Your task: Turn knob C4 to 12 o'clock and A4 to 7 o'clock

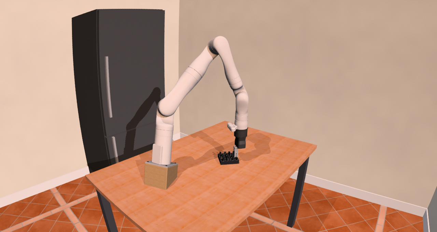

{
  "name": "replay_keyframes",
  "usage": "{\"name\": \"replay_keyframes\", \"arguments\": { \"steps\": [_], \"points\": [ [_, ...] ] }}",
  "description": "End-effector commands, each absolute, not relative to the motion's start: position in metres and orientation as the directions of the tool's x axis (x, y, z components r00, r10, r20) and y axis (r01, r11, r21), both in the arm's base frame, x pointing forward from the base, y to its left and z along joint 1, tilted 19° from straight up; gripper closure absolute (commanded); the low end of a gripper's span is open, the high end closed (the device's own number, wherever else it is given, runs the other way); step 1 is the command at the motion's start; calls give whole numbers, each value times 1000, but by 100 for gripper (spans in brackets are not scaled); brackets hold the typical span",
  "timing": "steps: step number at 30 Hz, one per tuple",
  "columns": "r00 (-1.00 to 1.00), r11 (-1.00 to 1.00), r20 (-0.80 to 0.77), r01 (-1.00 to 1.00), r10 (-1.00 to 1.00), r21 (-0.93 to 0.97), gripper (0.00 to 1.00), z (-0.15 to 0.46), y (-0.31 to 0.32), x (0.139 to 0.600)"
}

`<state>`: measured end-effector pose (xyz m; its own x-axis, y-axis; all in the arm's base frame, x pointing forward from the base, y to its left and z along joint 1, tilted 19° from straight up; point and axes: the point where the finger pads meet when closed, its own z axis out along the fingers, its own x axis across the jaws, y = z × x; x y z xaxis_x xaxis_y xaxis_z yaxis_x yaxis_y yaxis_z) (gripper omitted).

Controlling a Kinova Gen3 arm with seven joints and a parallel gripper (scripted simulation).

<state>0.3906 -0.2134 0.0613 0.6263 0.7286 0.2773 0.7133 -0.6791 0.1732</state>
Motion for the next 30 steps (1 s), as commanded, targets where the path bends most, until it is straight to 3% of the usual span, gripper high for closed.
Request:
{"name": "replay_keyframes", "arguments": {
  "steps": [1,30],
  "points": [
    [606,-659,274,730,747,183,70,62,-214,391],
    [118,-154,132,941,984,301,70,62,-214,391]
  ]
}}
